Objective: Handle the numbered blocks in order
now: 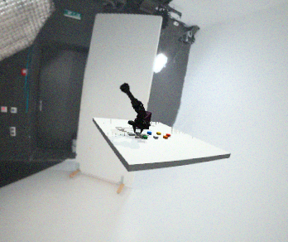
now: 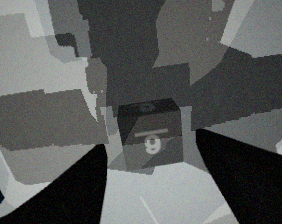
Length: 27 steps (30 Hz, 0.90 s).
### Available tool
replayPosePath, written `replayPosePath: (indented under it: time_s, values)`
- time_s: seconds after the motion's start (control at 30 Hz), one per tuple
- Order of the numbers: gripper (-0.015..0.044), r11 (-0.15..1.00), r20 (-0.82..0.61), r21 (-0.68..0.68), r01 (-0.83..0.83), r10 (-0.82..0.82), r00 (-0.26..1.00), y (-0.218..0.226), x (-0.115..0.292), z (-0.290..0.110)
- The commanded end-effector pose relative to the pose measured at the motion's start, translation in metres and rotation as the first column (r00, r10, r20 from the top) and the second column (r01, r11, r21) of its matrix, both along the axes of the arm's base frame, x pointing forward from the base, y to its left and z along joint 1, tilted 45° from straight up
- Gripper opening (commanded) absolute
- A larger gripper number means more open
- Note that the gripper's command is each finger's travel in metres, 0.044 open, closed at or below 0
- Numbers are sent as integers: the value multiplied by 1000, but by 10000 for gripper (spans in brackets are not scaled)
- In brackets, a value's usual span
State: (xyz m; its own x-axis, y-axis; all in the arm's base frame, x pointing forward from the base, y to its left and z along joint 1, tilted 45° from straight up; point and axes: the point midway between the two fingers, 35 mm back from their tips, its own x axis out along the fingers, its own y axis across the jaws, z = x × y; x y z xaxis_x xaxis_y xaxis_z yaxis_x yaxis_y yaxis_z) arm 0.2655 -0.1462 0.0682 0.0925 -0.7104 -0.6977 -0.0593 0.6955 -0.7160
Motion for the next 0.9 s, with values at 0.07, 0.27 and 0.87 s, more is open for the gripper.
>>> replayPosePath:
  time_s: [0.07, 0.27, 0.87]
  values:
    - [400, 1000, -3, 4, -3, 3, 1000, 0, 0, -1]
    - [400, 1000, -3, 6, -3, 3, 1000, 21, -2, 18]
    - [120, 1000, -5, 10, -3, 3, 1000, 83, -10, 80]
